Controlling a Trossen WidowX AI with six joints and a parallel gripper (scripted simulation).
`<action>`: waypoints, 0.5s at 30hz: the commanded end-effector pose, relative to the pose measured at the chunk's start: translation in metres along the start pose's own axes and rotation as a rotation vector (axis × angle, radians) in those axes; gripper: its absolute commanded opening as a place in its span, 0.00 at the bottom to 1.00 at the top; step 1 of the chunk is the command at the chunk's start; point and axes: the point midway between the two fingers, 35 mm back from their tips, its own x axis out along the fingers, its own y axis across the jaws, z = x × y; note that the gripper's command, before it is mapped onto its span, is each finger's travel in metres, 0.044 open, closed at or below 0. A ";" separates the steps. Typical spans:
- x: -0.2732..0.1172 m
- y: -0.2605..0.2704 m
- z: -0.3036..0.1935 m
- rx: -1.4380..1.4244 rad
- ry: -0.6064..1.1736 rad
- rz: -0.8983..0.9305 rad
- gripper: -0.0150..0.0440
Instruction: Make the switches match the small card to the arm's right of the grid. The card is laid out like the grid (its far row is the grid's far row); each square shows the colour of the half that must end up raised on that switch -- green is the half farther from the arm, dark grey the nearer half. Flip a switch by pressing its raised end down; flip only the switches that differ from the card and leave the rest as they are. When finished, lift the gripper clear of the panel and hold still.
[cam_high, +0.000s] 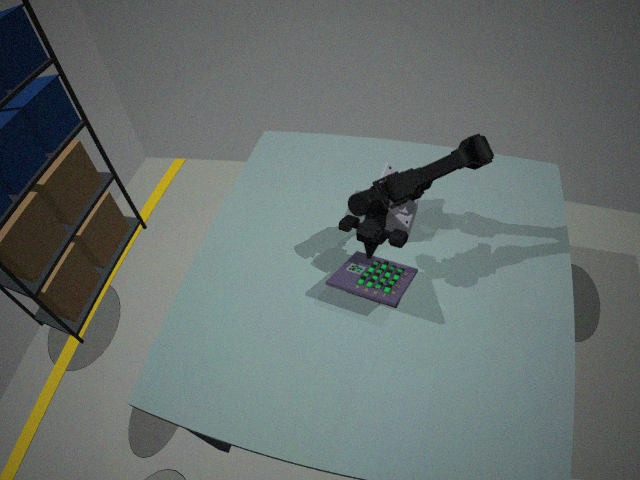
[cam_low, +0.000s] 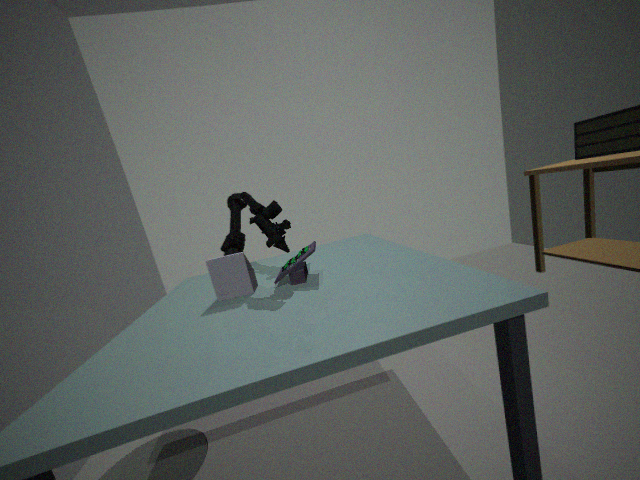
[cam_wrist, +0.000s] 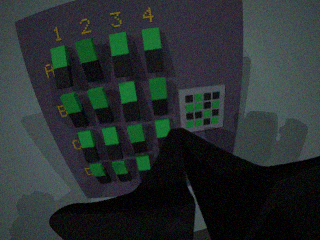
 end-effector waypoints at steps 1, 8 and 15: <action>-0.023 0.005 0.003 -0.011 -0.007 0.011 0.25; -0.027 0.025 -0.001 -0.010 -0.006 0.011 0.25; -0.030 0.044 -0.008 -0.009 -0.006 0.013 0.25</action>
